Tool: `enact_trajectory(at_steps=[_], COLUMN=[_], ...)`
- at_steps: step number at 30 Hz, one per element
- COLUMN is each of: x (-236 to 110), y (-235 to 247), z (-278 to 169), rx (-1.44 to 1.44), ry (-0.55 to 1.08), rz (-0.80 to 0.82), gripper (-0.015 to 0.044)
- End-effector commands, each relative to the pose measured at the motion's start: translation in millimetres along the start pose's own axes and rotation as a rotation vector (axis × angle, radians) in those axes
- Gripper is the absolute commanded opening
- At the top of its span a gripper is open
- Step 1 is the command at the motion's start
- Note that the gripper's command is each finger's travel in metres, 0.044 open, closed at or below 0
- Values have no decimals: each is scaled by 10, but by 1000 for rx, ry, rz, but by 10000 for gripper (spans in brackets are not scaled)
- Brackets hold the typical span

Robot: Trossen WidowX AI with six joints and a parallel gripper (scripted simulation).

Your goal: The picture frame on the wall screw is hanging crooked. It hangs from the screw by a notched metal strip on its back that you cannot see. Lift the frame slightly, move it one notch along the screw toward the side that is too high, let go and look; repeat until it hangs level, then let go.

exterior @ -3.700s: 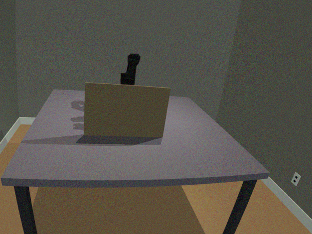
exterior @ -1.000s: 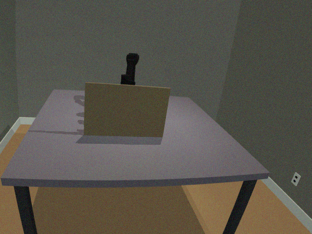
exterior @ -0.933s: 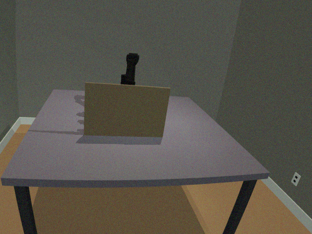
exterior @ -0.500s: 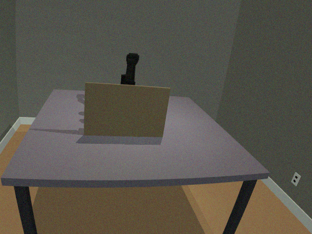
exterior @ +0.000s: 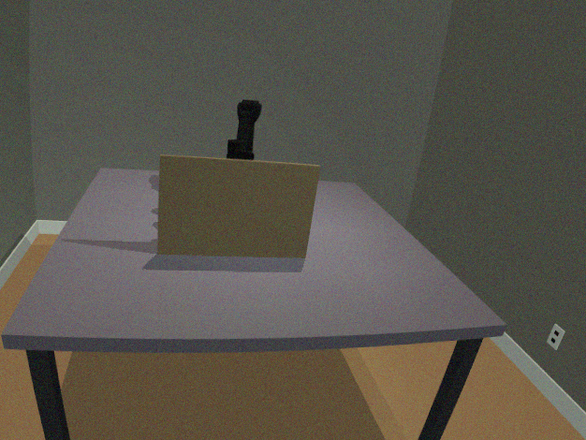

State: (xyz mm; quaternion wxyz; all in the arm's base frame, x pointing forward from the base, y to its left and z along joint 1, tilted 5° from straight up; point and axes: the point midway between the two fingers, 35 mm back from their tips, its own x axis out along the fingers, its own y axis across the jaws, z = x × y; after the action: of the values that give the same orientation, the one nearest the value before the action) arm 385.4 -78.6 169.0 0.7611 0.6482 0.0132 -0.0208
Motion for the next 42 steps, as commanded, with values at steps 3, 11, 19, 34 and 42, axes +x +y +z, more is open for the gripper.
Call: enact_trajectory(at_steps=[3, 11, 19, 34, 42], x=[-1, 0, 0, 0, -1], y=[30, 57, 81, 80, 65], z=[1, 0, 0, 0, 3], rx=[3, 3, 4, 4, 3], ry=[-2, -2, -2, -2, -2], rz=[1, 1, 1, 1, 1], gripper=[0, 0, 0, 0, 0])
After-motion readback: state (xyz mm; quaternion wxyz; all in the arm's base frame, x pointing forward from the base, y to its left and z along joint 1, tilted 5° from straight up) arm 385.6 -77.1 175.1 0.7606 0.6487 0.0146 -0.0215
